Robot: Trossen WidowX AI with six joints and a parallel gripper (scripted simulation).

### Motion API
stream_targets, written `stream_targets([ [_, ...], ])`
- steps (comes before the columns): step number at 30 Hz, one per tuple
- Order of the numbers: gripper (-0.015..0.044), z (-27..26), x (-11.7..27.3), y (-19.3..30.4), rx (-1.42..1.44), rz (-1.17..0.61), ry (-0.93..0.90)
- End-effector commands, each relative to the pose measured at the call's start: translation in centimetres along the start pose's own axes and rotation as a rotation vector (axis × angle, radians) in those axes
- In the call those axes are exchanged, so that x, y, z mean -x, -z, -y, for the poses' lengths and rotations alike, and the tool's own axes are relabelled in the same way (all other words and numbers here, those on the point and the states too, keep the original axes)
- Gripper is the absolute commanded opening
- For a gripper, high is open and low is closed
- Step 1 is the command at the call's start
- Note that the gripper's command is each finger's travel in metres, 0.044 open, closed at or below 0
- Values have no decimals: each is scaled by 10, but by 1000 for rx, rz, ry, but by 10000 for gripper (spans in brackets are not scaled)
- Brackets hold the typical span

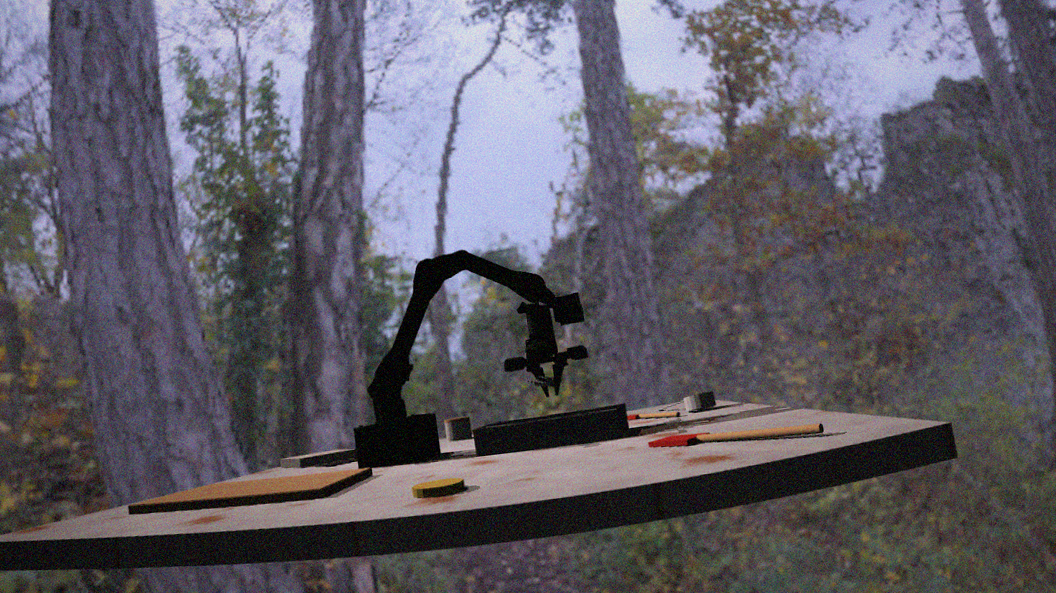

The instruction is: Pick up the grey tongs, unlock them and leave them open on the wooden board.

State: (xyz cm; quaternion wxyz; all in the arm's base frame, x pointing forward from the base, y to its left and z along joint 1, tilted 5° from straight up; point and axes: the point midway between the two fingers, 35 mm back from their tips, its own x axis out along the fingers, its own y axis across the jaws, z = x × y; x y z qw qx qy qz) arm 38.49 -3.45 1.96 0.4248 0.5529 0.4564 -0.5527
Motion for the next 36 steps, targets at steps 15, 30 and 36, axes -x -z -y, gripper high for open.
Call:
stream_targets([
  [15, -150, -2, 7, -38, 79, 4, 12],
  [30, -150, 8, 26, -139, 310, 13, 7],
  [36, -150, 20, 33, -179, 404, 16, 9],
])
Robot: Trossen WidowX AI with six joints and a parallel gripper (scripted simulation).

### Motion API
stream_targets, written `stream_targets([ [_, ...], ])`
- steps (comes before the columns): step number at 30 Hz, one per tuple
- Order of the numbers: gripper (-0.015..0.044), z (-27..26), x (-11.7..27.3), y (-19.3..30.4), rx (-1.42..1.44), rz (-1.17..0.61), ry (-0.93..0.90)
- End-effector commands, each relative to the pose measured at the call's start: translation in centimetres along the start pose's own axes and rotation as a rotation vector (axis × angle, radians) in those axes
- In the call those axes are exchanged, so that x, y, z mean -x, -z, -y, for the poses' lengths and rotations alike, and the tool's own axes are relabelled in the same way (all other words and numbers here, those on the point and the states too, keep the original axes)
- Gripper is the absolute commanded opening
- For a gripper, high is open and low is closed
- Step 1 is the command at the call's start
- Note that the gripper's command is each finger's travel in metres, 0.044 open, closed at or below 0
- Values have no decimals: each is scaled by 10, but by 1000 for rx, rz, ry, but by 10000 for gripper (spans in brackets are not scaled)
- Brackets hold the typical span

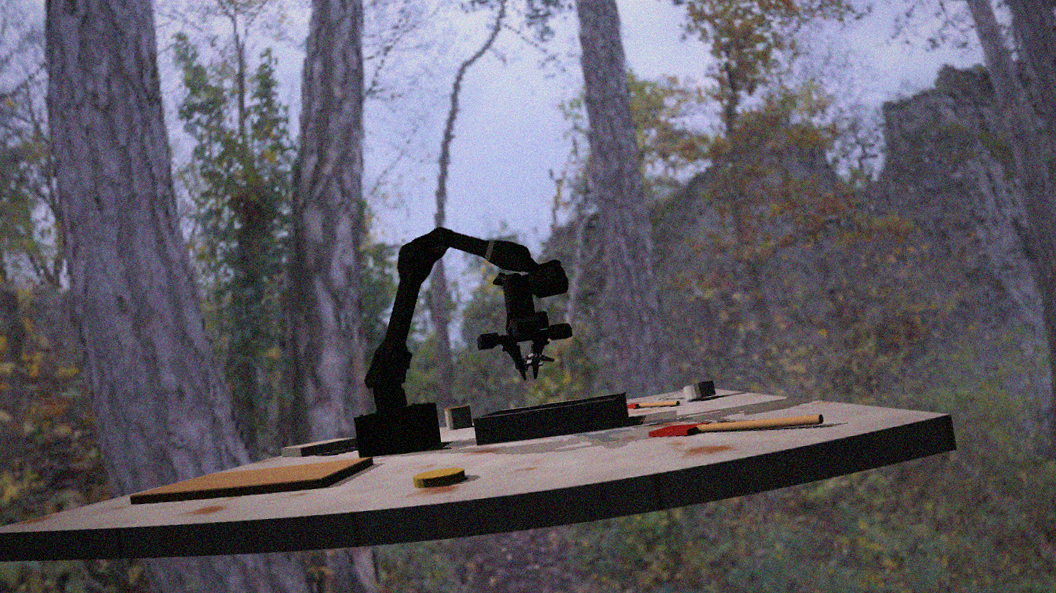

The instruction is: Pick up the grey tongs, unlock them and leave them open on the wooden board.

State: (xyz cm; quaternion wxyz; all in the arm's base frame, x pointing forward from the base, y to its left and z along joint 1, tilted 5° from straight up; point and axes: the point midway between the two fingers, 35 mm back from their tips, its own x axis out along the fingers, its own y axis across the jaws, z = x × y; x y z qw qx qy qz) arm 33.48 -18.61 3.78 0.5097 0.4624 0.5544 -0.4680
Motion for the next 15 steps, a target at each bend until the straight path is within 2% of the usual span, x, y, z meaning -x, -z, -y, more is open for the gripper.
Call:
stream_targets([
  [1, -150, 16, 12, -23, 61, 19, -11],
  [15, -150, 88, 26, -85, 275, 21, -2],
])
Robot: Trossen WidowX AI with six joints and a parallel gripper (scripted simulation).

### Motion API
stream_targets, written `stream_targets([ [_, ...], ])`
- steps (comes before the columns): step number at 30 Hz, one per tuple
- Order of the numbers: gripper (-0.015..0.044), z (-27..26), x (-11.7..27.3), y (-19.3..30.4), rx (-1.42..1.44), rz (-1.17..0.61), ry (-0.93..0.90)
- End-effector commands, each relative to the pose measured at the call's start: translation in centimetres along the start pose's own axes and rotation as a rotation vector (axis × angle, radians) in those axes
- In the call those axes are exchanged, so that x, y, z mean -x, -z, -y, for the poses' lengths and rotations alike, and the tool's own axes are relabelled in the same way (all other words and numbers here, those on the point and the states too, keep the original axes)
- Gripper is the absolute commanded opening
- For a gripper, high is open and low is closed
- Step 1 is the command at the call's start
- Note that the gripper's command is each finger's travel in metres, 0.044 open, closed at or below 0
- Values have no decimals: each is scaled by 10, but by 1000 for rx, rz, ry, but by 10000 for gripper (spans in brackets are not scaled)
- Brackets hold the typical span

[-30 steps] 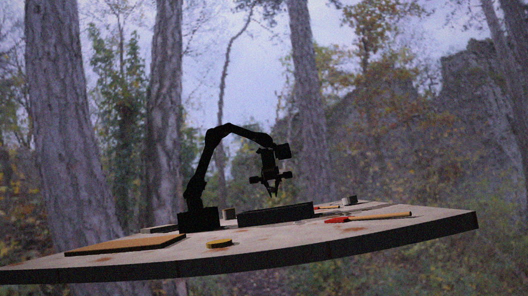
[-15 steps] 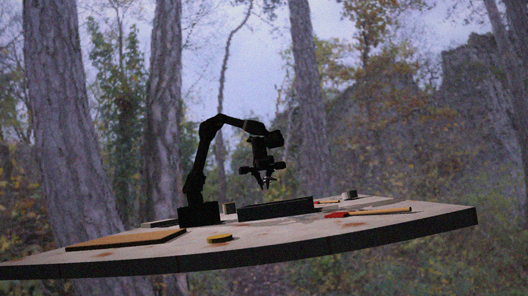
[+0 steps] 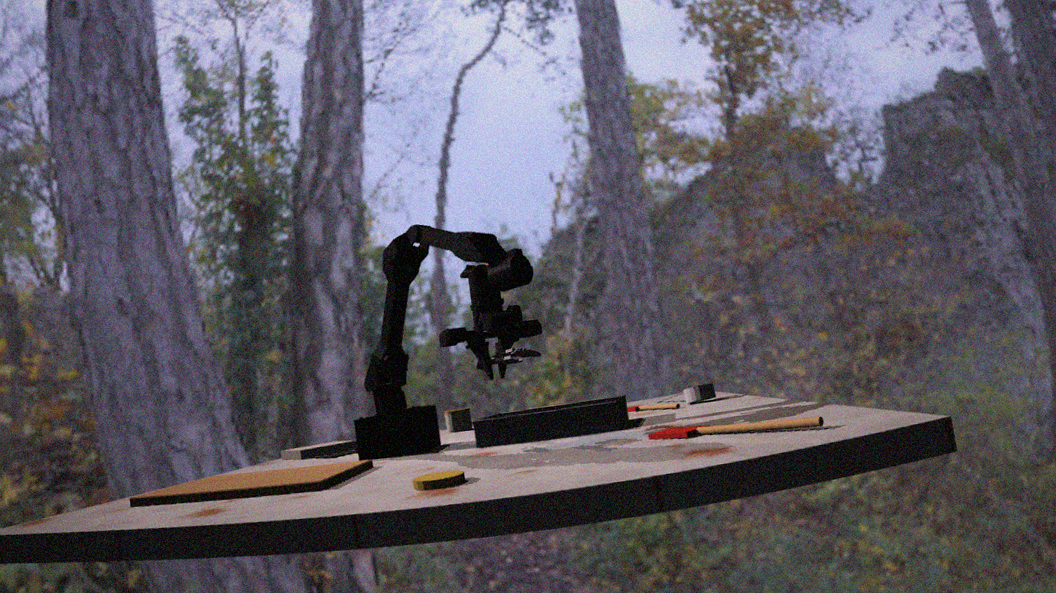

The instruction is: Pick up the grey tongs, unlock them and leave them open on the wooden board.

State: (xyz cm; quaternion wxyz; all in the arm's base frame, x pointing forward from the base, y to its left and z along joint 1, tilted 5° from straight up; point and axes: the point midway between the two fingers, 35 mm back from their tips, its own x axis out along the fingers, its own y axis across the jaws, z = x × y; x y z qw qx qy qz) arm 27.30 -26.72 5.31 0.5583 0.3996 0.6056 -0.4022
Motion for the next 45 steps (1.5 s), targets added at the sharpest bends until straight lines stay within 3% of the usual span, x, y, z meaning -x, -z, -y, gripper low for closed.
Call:
stream_targets([
  [1, -150, 25, 12, -12, 60, 22, -3],
  [15, -150, 112, 23, -32, 265, 15, 9],
  [26, -150, 132, 25, -33, 304, 15, 11],
  [45, -150, 255, 28, -17, 578, 19, 20],
])
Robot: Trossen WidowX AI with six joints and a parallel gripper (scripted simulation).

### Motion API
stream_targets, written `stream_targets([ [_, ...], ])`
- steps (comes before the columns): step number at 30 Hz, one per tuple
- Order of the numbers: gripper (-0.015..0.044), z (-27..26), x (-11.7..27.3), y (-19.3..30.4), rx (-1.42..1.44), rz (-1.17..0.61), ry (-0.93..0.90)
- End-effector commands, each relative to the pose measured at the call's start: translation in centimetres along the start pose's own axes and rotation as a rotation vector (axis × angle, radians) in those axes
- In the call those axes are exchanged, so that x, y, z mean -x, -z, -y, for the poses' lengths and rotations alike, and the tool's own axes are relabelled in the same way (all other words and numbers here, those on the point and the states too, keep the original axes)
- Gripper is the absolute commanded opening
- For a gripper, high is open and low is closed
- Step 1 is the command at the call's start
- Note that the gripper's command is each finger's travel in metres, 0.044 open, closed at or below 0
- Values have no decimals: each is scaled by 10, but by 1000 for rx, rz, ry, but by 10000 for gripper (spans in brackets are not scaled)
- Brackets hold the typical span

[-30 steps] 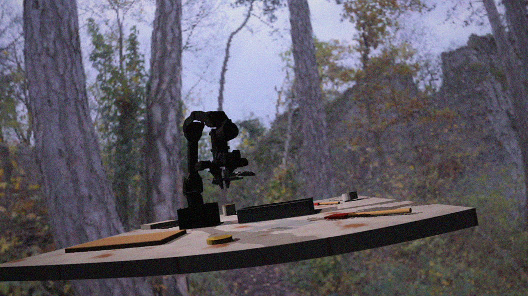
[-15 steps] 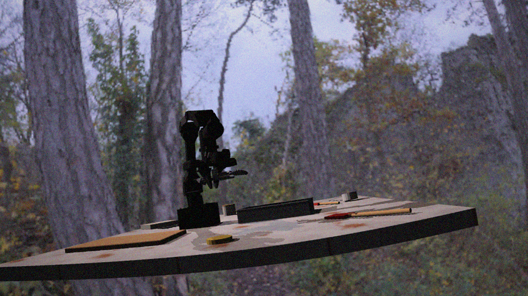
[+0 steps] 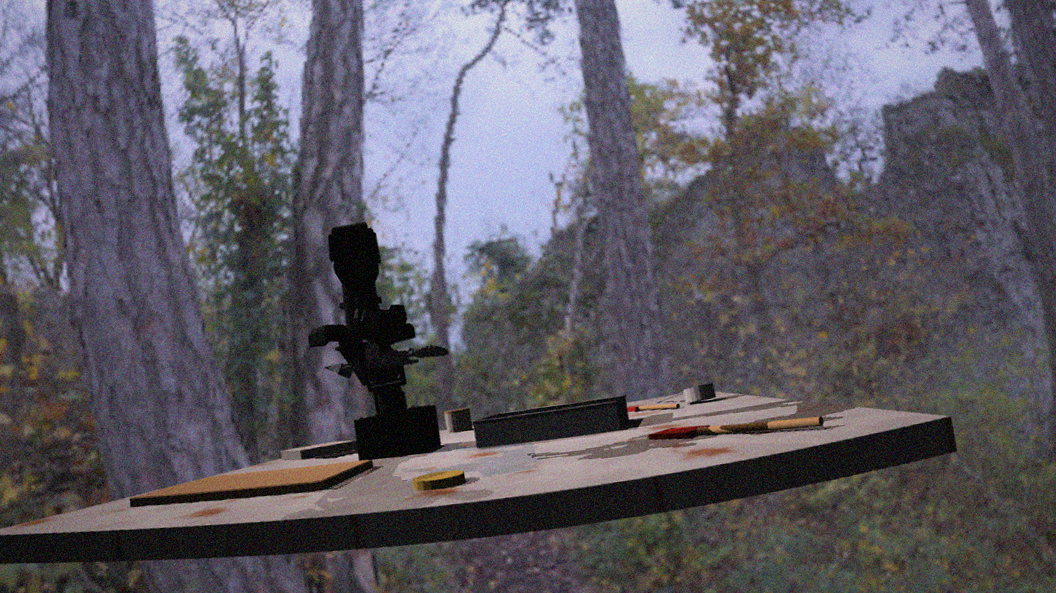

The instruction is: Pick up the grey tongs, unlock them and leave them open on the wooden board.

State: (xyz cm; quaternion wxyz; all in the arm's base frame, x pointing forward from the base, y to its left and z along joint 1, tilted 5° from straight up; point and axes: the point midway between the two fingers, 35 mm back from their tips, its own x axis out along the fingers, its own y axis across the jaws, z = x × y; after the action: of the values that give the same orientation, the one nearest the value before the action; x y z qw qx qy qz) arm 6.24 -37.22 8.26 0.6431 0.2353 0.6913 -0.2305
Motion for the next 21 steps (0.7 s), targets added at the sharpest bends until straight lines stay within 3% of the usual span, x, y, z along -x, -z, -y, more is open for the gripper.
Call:
stream_targets([
  [1, -150, 19, 6, 19, 59, 12, 17],
  [21, -150, 89, 7, 131, 372, -1, 23],
])
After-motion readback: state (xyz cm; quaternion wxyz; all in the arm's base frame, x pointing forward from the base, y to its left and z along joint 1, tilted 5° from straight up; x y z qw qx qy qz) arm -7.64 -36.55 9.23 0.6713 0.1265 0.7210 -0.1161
